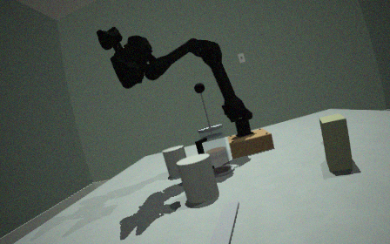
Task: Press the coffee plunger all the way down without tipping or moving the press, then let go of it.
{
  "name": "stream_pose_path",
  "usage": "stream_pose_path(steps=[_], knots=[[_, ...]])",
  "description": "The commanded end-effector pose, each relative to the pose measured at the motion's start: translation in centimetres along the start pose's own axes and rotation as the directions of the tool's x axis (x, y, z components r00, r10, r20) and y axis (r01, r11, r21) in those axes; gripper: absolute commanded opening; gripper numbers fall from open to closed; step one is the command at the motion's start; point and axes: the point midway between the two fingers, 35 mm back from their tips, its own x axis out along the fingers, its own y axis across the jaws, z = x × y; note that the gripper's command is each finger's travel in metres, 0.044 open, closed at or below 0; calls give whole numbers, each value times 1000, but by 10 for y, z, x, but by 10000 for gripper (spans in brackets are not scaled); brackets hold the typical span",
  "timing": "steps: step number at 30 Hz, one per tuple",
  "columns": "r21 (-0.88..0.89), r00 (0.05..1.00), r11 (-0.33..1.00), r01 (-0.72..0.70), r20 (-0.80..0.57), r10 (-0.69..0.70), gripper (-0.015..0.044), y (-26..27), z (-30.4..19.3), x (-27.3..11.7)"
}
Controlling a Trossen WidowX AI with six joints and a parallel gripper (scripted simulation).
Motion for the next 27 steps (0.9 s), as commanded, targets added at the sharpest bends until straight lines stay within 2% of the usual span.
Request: stream_pose_path(steps=[1,14,27], knots=[[429,982,903,20,-177,63,440,-9,62,-14],[737,912,662,138,-356,206,440,12,122,-62],[834,777,427,349,-513,365,440,51,169,-144]])
